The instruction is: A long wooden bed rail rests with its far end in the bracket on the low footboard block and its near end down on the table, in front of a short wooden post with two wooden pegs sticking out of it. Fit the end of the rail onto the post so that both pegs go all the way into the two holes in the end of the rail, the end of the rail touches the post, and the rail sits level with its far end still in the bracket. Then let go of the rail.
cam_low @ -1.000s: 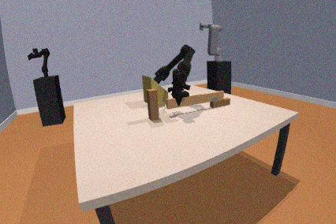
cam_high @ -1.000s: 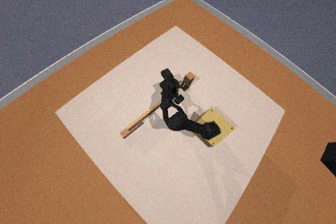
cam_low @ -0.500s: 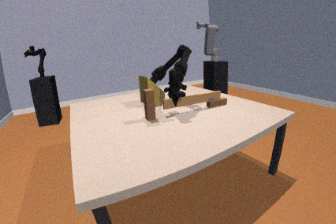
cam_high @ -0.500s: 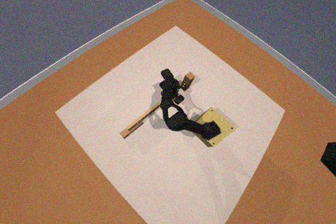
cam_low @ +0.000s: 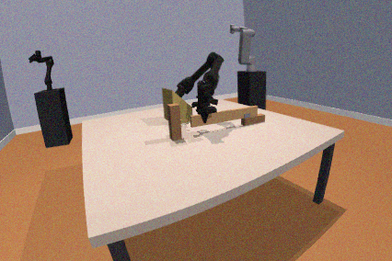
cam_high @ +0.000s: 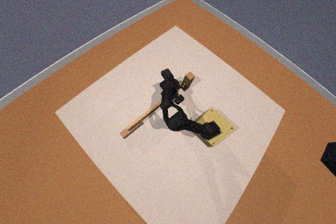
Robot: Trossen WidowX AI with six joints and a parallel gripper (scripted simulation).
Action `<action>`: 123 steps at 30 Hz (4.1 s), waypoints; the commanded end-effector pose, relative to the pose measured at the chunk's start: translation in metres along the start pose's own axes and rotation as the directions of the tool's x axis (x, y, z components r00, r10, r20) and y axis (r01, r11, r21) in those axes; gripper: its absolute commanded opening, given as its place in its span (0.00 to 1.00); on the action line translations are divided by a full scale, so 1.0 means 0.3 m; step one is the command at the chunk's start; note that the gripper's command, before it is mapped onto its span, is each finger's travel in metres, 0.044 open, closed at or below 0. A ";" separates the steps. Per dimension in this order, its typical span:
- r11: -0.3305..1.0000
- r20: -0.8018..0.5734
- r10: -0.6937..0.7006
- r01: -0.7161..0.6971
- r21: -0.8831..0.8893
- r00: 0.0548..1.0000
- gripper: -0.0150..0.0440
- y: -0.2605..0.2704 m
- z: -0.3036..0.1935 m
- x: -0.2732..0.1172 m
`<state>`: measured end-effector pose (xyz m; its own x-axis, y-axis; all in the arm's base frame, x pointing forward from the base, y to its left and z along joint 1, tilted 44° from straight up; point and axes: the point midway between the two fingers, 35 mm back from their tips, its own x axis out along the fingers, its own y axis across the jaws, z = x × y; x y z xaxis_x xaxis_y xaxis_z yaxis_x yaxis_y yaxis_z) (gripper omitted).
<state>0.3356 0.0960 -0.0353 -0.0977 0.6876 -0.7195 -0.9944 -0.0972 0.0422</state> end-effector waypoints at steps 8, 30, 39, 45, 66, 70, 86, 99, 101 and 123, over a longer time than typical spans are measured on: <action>1.000 0.000 -0.007 0.007 0.003 1.000 0.25 -0.001 -0.009 -0.007; 1.000 0.000 -0.007 0.007 0.003 1.000 0.25 0.000 -0.025 -0.005; 1.000 0.000 -0.007 0.007 0.003 1.000 0.25 -0.001 -0.034 -0.008; 1.000 0.000 -0.007 0.007 0.003 1.000 0.25 -0.002 -0.039 -0.011; 1.000 -0.001 -0.007 0.007 0.003 1.000 0.25 -0.009 -0.060 -0.015; 1.000 -0.001 -0.007 0.007 0.003 1.000 0.25 -0.011 -0.063 -0.014; 1.000 -0.001 -0.008 0.008 0.003 1.000 0.25 -0.013 -0.080 -0.012; 1.000 -0.001 -0.008 0.008 0.003 1.000 0.25 -0.013 -0.093 -0.015; 1.000 -0.001 -0.008 0.008 0.003 1.000 0.25 -0.012 -0.095 -0.015; 1.000 -0.001 -0.008 0.008 0.002 1.000 0.25 -0.010 -0.117 -0.011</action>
<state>0.3370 0.0734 -0.0573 -0.1028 0.6902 -0.7163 -0.9941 -0.0971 0.0491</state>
